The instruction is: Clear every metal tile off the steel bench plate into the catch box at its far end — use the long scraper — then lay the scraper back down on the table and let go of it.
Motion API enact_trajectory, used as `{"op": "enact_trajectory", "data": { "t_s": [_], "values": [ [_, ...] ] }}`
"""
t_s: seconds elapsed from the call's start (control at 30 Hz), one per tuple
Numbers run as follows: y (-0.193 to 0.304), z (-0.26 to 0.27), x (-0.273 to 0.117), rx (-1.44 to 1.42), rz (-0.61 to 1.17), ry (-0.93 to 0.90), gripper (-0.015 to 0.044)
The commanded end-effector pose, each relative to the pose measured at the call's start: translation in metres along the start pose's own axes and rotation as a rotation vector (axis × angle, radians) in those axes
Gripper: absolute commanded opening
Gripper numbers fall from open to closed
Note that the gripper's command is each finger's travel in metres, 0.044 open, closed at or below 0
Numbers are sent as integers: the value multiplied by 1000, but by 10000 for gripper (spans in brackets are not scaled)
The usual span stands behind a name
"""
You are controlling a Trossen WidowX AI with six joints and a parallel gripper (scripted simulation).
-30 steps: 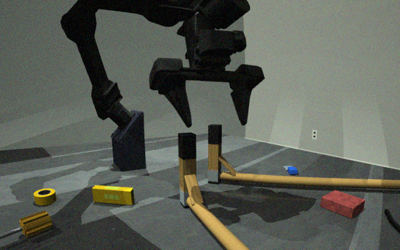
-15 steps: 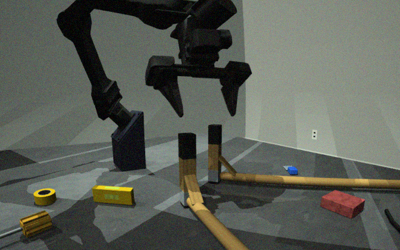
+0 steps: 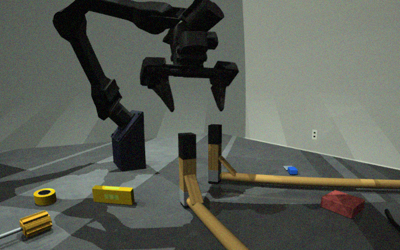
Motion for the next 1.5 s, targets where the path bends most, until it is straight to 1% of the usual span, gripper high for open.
{"op": "enact_trajectory", "data": {
  "t_s": [0.0,0.67,1.13,1.47],
  "values": [
    [10,-1,-7,6,-22,2,440],
    [53,-8,-27,13,-95,0,440],
    [74,-6,5,13,-95,1,440],
    [73,-5,15,14,-91,-2,440]
  ]
}}
Point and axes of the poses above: the point midway between the two fingers, 35 mm back from their tips, its own x axis out along the fingers, its own z axis across the jaws, y = z × x, the point moved 6 cm from there along -x, back along the fingers, and after that the axes turned 4 degrees about -x, right-handed, at the moved point
